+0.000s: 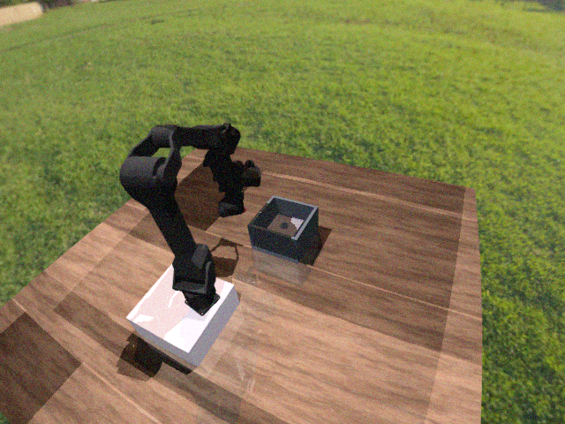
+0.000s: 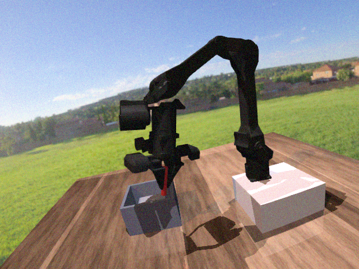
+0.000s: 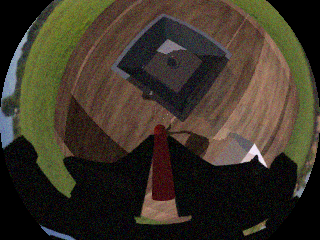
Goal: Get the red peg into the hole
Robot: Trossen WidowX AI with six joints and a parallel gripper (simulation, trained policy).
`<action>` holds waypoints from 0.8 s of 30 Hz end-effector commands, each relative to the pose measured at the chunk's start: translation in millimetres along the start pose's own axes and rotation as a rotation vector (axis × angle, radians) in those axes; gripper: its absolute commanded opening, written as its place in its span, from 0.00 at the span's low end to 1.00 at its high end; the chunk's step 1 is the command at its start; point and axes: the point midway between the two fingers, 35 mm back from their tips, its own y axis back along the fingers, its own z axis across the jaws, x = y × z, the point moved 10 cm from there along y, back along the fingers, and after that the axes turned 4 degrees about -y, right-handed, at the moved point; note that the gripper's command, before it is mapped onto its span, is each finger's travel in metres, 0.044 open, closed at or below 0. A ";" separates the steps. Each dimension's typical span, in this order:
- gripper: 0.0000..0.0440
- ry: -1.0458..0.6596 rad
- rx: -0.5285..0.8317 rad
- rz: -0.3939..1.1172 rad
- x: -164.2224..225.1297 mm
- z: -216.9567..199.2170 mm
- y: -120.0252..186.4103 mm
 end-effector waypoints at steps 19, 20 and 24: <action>0.01 -0.138 -0.008 -0.056 -79.4 3.2 -22.3; 0.01 -0.143 -0.007 -0.055 -82.2 3.1 -24.1; 0.02 -0.162 -0.004 -0.048 -92.6 2.6 -31.2</action>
